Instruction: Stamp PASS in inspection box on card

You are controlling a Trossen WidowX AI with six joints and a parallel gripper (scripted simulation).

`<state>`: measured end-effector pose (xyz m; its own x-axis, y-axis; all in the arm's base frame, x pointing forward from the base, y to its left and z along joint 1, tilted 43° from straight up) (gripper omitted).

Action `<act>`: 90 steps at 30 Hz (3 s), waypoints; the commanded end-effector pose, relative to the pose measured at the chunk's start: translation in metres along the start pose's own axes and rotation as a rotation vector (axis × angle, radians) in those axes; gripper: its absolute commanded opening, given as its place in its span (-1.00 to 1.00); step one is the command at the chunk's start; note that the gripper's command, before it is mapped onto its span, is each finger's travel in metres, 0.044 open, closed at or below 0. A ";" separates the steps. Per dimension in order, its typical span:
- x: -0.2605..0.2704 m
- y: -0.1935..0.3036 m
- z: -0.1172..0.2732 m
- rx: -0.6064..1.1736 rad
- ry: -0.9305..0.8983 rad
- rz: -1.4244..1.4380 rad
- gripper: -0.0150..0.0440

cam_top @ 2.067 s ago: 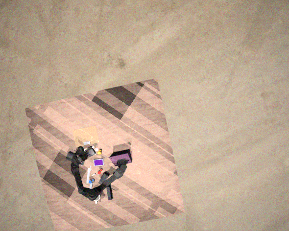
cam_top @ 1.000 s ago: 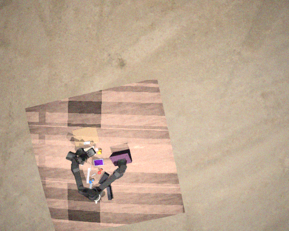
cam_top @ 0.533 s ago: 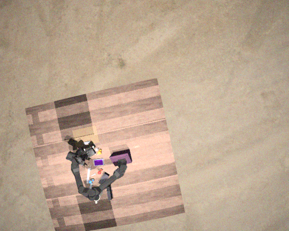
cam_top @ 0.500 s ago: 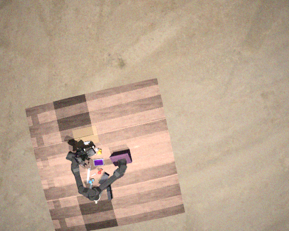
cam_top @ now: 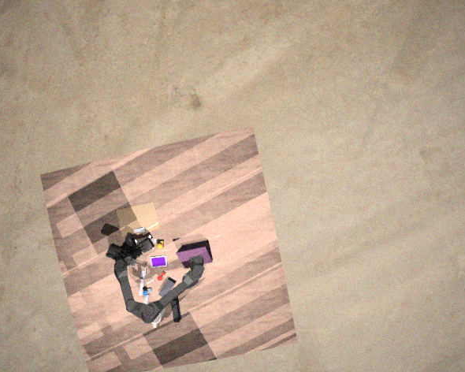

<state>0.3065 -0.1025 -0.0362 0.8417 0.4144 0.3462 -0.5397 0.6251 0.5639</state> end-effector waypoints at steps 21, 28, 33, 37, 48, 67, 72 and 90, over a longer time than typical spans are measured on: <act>0.001 0.000 -0.001 0.002 -0.002 0.001 -0.49; 0.001 0.000 0.002 0.002 -0.002 0.001 -0.49; 0.001 0.000 0.005 0.001 -0.002 0.001 -0.49; 0.001 0.000 0.007 0.001 -0.002 0.001 -0.49; 0.001 -0.001 0.017 0.001 -0.001 0.001 -0.49; 0.001 -0.002 0.048 -0.001 0.000 0.001 -0.49; 0.000 -0.002 0.056 -0.001 0.000 0.001 -0.49; 0.048 0.019 0.074 -0.008 0.002 0.000 -0.49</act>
<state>0.3229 -0.1351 0.0288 0.8474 0.4110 0.3362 -0.5306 0.6302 0.5668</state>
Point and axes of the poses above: the point midway between the two fingers, 35 mm back from their tips, its own z axis back along the fingers, its own x axis across the jaws, y = z × x, the point moved 8 cm from there along z, back along the fingers, and after that the axes turned 10 degrees about z, right-handed, at the moved point
